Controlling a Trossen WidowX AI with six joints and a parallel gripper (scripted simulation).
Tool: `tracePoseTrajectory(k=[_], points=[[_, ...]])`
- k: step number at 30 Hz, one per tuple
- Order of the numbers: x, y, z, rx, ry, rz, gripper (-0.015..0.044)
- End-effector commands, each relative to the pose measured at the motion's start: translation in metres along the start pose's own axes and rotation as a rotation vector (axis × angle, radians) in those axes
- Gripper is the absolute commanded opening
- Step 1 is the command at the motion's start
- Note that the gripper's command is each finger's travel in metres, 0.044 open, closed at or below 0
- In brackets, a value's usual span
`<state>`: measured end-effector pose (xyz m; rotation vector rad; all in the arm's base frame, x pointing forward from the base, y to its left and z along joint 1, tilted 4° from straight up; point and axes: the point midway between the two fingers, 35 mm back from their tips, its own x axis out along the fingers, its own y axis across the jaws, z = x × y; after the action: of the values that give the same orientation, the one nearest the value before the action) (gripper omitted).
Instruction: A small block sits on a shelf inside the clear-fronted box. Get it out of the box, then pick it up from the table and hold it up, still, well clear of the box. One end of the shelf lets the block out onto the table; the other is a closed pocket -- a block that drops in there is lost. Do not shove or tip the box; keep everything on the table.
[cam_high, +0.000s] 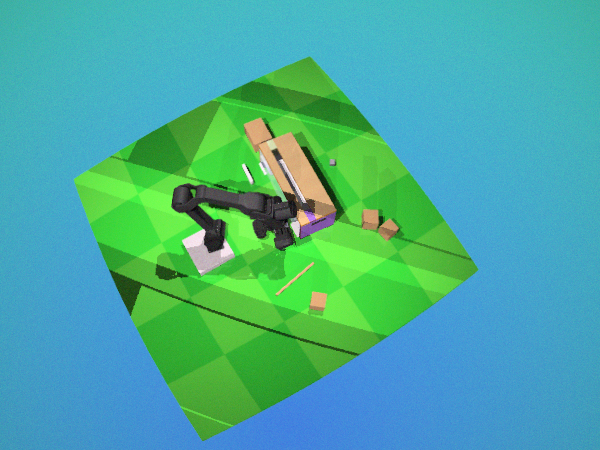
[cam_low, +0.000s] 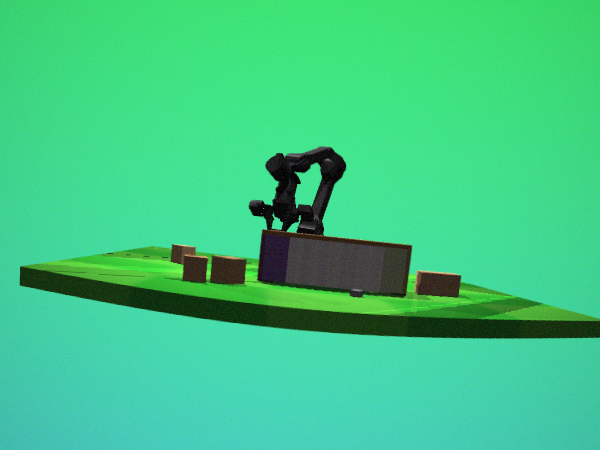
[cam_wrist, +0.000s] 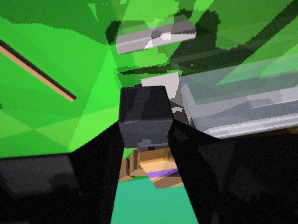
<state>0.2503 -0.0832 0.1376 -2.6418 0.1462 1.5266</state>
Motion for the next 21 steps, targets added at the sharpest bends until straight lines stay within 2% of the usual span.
tracePoseTrajectory(k=[1, 5, 21], points=[[-0.034, 0.01, -0.009, 0.116, 0.043, 0.061, 0.0], [-0.059, 0.015, -0.01, 0.211, 0.066, 0.105, 0.0], [-0.061, 0.016, -0.01, 0.215, 0.068, 0.107, 0.0]])
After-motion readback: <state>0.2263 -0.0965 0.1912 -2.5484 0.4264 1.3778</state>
